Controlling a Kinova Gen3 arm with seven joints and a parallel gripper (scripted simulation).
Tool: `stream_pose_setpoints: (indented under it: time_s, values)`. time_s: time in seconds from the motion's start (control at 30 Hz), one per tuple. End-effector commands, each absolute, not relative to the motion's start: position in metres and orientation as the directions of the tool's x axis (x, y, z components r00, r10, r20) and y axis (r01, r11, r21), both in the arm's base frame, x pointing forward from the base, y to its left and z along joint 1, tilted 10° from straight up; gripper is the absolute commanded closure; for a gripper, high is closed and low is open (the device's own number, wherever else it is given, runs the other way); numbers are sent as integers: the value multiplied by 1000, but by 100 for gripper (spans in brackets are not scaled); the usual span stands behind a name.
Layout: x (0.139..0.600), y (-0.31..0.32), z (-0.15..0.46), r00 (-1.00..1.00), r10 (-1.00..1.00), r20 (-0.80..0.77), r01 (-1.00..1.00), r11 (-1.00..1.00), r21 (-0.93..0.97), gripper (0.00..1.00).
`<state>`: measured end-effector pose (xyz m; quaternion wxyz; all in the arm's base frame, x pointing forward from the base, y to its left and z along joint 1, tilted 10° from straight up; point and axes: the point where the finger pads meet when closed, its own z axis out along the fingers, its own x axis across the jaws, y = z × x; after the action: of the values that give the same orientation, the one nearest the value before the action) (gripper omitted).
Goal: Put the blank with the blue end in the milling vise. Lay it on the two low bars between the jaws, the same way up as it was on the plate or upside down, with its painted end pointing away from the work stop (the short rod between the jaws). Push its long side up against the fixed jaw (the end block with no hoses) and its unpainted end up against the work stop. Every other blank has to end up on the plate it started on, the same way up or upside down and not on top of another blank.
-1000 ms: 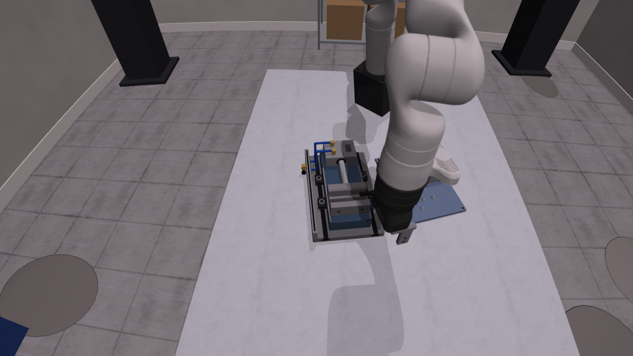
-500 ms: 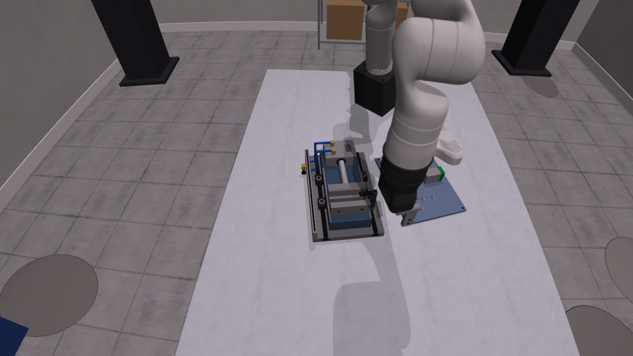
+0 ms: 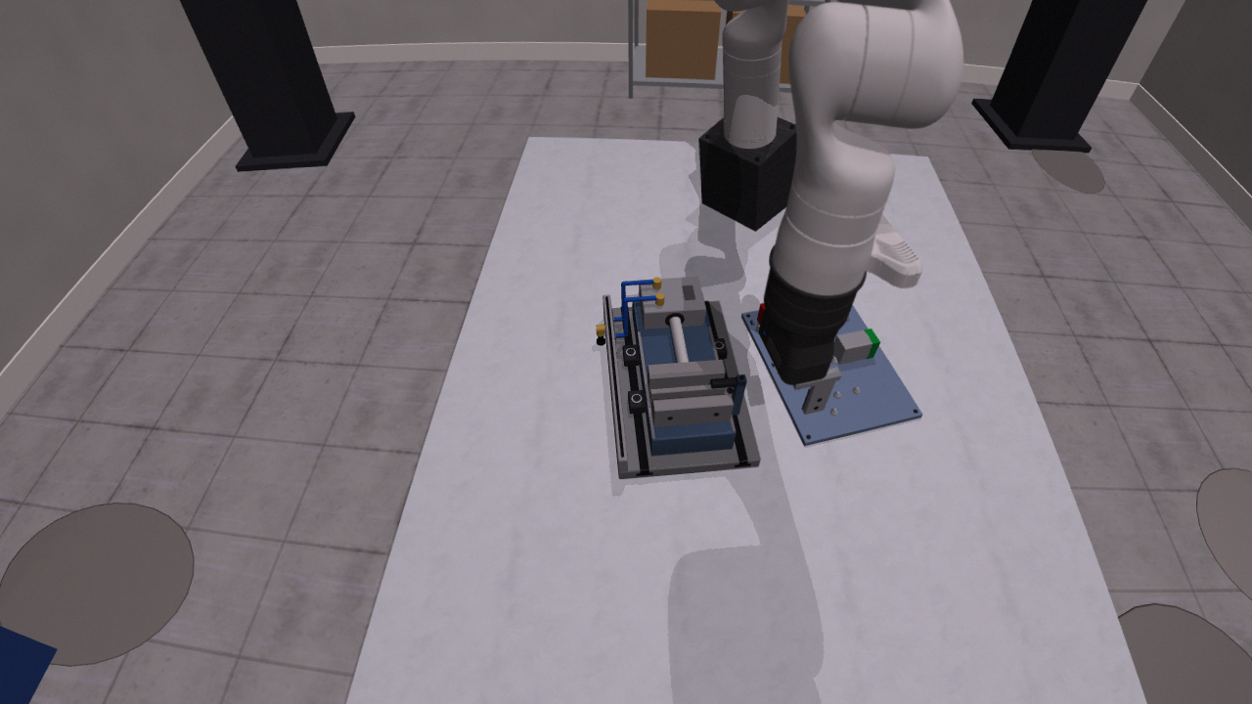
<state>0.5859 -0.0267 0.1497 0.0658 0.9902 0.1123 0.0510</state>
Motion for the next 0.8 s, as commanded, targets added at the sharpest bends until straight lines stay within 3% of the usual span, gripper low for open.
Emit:
stream_pose_setpoints:
  time_s: [0.0,0.77]
  values:
    - [577,-20,157,968,231,99,215,-965,150,0]
    - [520,6,159,968,231,103,214,-965,152,0]
